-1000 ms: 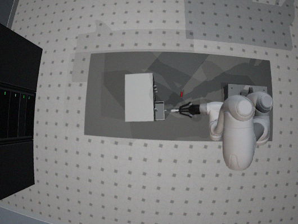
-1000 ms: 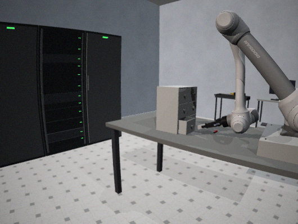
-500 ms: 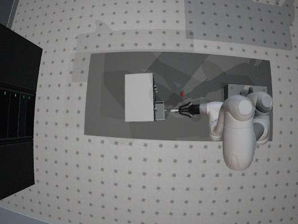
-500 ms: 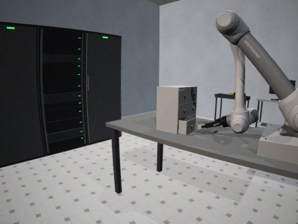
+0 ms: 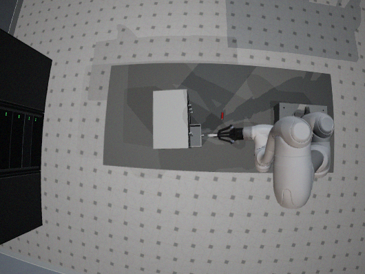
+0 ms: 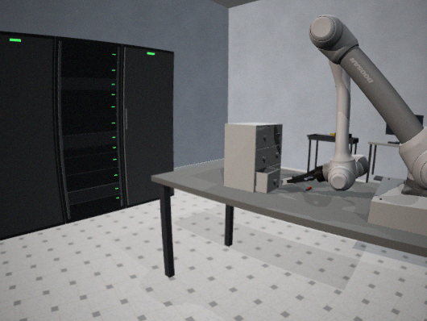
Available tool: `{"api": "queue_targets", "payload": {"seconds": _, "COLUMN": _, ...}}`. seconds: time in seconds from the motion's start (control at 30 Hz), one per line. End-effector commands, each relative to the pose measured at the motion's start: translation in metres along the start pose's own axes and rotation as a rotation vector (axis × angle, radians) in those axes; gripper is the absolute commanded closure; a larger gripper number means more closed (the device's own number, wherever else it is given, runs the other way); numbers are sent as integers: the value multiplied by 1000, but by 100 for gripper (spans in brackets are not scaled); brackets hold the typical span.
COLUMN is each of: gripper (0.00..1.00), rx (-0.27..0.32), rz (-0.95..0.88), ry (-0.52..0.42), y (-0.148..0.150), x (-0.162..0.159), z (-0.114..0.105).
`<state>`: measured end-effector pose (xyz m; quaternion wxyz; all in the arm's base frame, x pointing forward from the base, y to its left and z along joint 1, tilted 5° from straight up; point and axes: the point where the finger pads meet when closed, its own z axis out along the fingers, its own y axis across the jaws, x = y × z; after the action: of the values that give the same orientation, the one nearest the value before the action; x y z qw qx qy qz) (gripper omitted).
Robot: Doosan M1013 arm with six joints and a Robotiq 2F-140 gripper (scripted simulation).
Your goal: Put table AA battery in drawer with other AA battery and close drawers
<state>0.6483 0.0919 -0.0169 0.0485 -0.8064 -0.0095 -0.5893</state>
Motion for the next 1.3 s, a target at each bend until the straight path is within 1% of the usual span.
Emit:
{"api": "queue_targets", "payload": {"seconds": 0.0, "gripper": 100, "rx": 0, "rz": 0, "ry": 0, "y": 0, "x": 1, "z": 2}}
{"api": "queue_targets", "payload": {"seconds": 0.2, "gripper": 100, "rx": 0, "rz": 0, "ry": 0, "y": 0, "x": 3, "z": 7}}
{"api": "queue_targets", "payload": {"seconds": 0.7, "gripper": 100, "rx": 0, "rz": 0, "ry": 0, "y": 0, "x": 11, "z": 30}}
{"api": "queue_targets", "payload": {"seconds": 0.77, "gripper": 100, "rx": 0, "rz": 0, "ry": 0, "y": 0, "x": 11, "z": 30}}
{"api": "queue_targets", "payload": {"seconds": 1.27, "gripper": 100, "rx": 0, "rz": 0, "ry": 0, "y": 0, "x": 21, "z": 56}}
